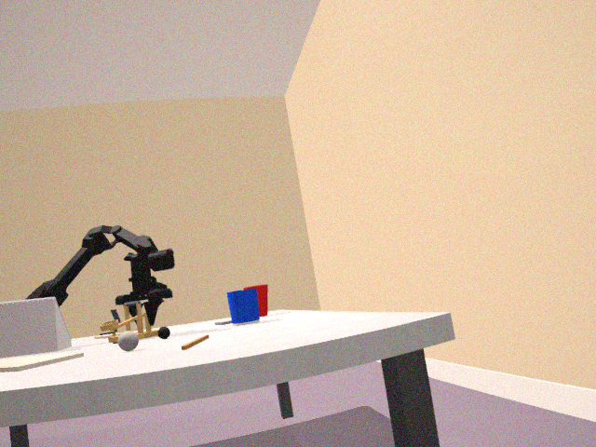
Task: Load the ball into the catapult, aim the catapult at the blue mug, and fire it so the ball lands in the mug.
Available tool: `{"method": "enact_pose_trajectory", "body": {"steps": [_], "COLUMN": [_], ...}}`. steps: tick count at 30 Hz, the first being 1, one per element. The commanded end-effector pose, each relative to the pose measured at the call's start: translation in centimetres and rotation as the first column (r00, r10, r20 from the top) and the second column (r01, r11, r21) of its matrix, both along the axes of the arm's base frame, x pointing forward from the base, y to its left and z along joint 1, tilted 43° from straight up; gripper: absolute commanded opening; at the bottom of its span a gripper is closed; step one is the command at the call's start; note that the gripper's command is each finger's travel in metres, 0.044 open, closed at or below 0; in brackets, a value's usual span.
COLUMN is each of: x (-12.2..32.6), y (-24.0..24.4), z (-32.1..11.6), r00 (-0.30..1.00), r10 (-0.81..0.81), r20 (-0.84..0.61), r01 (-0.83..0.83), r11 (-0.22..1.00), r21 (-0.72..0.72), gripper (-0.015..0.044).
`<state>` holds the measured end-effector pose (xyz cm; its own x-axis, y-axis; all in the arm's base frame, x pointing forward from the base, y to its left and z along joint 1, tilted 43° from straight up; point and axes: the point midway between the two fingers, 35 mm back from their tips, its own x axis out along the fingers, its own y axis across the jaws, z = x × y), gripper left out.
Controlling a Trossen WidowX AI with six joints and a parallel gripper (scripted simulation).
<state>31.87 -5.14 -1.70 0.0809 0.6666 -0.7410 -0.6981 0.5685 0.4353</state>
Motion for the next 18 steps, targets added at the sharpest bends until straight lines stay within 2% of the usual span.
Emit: {"method": "enact_pose_trajectory", "body": {"steps": [1, 5, 8, 12, 18], "x": [0.0, 0.0, 0.1, -0.8, -0.5], "y": [-0.1, -0.2, -3.0, -6.6, -6.3], "z": [0.1, 0.2, 2.9, 7.2, 6.3], "r00": [1.0, 1.0, 1.0, 1.0, 1.0], "r10": [0.0, 0.0, -0.002, -0.002, -0.016], "r20": [0.002, 0.002, 0.0, -0.001, 0.004], "r01": [0.0, 0.0, 0.002, 0.002, 0.016], "r11": [1.0, 1.0, 1.0, 1.0, 1.0], "r21": [0.0, 0.0, -0.004, -0.003, -0.004], "gripper": [0.0263, 0.0368, 0.044, 0.044, 0.044]}}
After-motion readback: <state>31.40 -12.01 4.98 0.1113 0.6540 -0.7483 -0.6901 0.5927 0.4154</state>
